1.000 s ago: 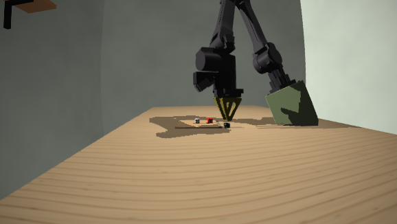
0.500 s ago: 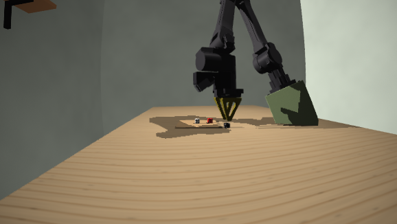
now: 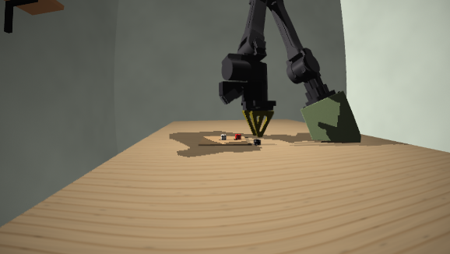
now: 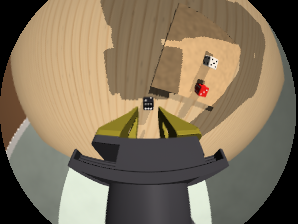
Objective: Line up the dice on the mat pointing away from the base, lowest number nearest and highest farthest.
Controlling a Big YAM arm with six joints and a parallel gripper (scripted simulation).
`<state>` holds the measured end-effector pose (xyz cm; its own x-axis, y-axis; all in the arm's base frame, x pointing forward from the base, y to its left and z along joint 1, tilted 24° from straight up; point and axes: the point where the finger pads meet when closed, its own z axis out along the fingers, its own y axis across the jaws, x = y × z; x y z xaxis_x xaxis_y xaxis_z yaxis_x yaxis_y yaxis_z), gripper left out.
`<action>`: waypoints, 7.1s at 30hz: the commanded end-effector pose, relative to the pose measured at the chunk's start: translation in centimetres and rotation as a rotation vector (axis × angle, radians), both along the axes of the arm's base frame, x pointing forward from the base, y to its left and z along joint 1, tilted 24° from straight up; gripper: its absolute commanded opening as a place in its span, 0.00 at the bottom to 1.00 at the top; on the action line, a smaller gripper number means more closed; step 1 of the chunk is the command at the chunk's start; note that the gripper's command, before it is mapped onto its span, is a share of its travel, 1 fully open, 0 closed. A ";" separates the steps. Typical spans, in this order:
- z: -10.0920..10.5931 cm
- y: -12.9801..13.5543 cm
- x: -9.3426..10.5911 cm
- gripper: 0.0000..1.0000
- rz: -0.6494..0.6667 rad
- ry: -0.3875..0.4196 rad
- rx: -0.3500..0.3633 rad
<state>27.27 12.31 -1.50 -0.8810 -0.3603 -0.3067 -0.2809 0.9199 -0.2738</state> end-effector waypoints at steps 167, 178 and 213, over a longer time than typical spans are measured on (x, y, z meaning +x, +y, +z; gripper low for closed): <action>-1.6 -0.2 1.9 0.30 -0.004 -0.023 0.014; -1.6 -0.2 1.9 0.30 -0.004 -0.023 0.014; -1.6 -0.2 1.9 0.11 -0.004 -0.023 0.014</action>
